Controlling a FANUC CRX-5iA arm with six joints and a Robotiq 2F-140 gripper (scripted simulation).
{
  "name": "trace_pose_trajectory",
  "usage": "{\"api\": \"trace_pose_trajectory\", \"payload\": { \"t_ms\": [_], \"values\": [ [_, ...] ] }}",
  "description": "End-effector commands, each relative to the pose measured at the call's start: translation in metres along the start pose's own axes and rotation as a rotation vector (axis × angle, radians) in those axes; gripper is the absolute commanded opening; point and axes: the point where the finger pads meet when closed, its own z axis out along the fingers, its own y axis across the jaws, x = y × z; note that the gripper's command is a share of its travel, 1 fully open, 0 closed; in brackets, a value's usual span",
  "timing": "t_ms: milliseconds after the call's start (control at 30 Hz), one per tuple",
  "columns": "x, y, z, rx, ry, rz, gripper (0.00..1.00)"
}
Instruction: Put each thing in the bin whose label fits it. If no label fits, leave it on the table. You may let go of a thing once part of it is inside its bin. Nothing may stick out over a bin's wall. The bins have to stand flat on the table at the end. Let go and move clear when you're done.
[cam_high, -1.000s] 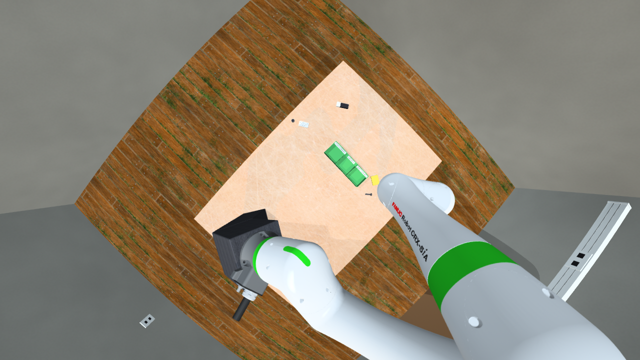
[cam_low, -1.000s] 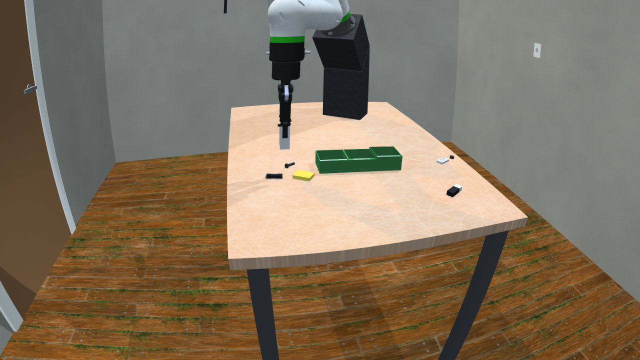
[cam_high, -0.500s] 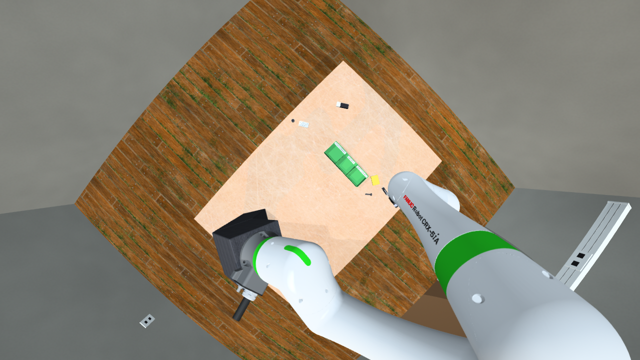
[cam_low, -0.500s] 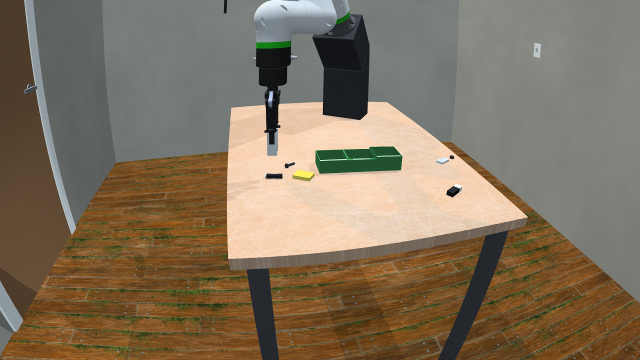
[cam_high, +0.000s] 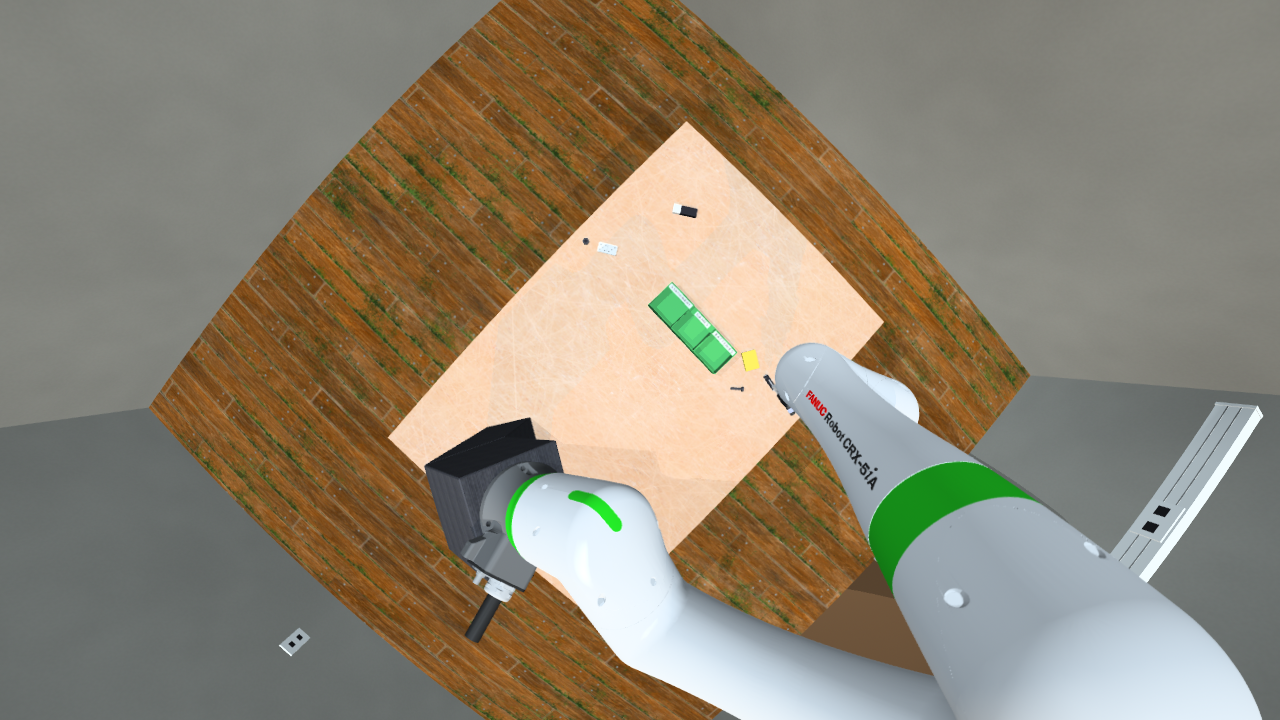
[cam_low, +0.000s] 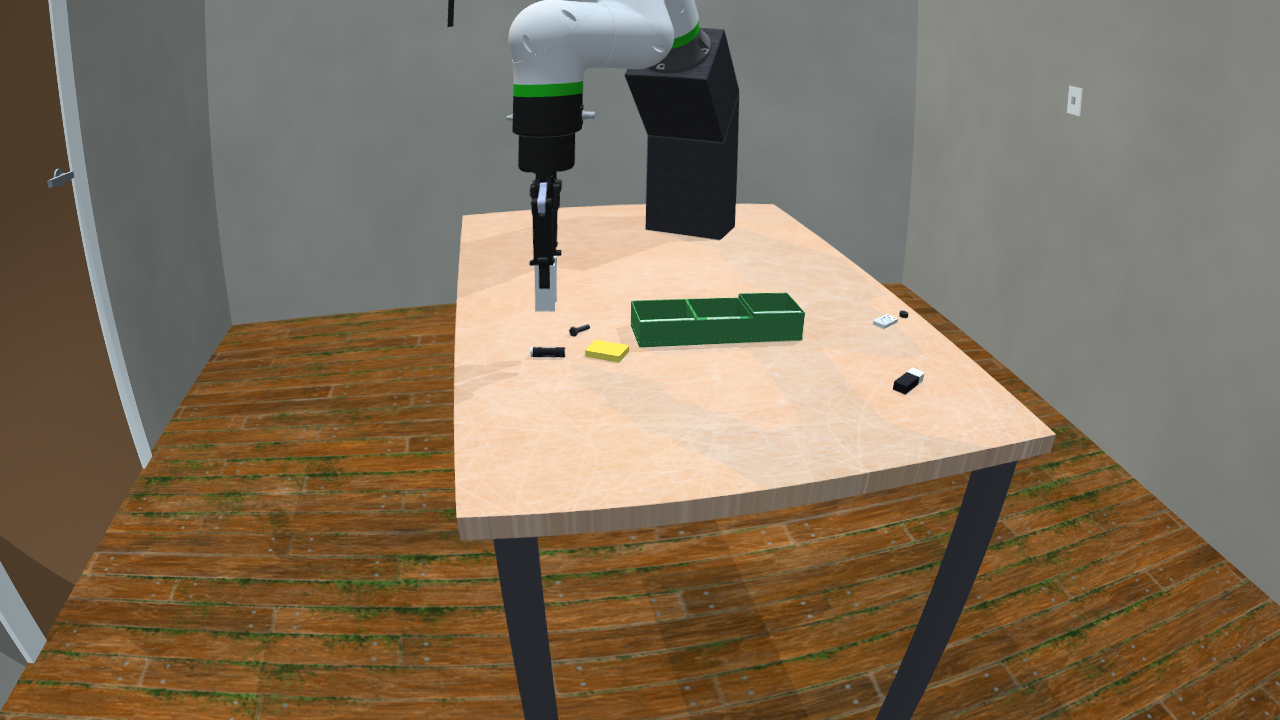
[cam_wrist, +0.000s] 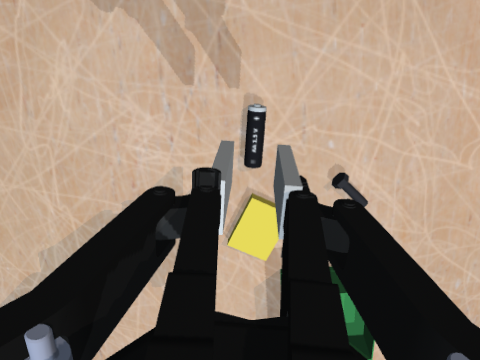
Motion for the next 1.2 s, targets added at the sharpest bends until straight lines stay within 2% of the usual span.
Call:
{"api": "trace_pose_trajectory", "payload": {
  "t_ms": [0, 367, 733, 800, 967, 1167],
  "values": [
    [0.000, 0.000, 0.000, 0.000, 0.000, 0.000, 0.26],
    [0.000, 0.000, 0.000, 0.000, 0.000, 0.000, 0.26],
    [0.000, 0.000, 0.044, 0.000, 0.000, 0.000, 0.26],
    [0.000, 0.000, 0.044, 0.000, 0.000, 0.000, 0.26],
    [0.000, -0.001, 0.062, 0.000, 0.000, 0.000, 0.26],
    [0.000, 0.000, 0.066, 0.000, 0.000, 0.000, 0.26]
  ]
}}
